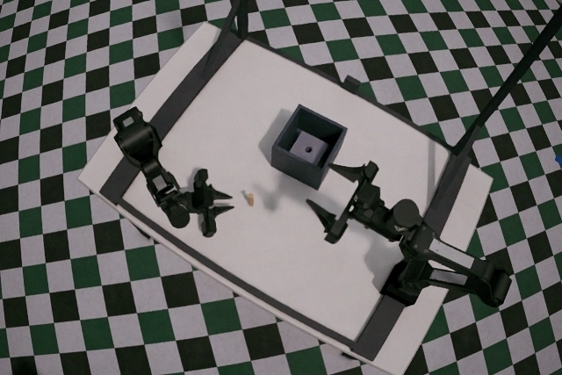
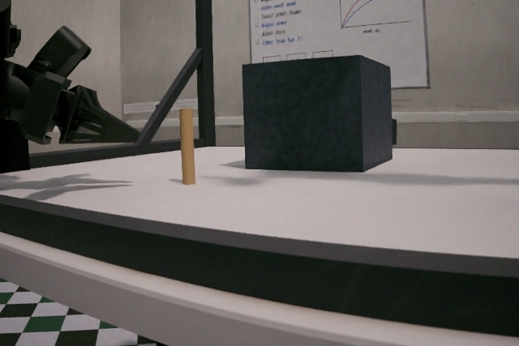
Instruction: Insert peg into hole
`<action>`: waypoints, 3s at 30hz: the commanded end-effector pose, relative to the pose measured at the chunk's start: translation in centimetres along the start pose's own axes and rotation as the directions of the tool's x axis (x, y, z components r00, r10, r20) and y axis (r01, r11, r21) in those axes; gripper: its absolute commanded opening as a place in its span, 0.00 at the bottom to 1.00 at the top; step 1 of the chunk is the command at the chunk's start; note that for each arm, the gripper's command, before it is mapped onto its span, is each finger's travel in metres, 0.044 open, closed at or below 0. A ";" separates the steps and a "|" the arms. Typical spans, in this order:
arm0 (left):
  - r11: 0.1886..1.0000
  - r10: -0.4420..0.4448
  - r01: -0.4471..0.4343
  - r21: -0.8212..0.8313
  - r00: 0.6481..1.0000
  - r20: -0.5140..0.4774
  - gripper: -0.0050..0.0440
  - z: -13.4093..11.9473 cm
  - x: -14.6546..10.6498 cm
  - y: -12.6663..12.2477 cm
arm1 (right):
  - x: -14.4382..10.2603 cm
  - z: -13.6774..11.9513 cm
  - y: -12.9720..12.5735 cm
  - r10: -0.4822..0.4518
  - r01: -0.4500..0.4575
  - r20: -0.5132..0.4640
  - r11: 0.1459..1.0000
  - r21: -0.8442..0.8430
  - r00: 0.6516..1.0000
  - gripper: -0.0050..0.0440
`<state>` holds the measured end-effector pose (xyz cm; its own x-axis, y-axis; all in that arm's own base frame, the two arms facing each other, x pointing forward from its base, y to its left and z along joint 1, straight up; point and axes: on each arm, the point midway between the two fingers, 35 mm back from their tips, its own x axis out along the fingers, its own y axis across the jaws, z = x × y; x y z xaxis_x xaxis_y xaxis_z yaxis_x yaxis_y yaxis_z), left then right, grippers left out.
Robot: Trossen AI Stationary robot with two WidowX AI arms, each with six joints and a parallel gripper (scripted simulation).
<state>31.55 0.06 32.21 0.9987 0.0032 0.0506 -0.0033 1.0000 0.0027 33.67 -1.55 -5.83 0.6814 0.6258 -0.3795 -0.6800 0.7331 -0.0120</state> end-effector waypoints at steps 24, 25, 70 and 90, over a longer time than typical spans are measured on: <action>1.000 -0.007 0.007 0.004 1.000 0.020 1.00 0.9 0.0 -0.2 | -2.8 7.1 -0.5 -0.003 0.003 -0.004 1.000 -0.008 1.000 0.36; 1.000 -0.007 0.007 0.004 1.000 0.020 1.00 0.9 0.0 -0.2 | -2.8 7.1 -0.5 -0.003 0.003 -0.004 1.000 -0.008 1.000 0.36; 1.000 -0.011 0.011 -0.008 1.000 0.022 0.36 1.2 0.0 -0.2 | -11.5 32.7 0.4 -0.611 0.595 0.234 0.791 0.141 0.756 0.36; 1.000 -0.011 0.011 -0.007 1.000 0.022 0.36 1.2 0.0 -0.2 | -15.4 35.6 2.3 -0.681 0.631 0.330 0.731 0.260 0.653 0.36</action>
<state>31.57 0.00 32.29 0.9987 0.0002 0.0501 -0.0002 1.0000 0.0001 31.56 0.14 32.10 0.9992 0.0009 0.0391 -0.0008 1.0000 -0.0023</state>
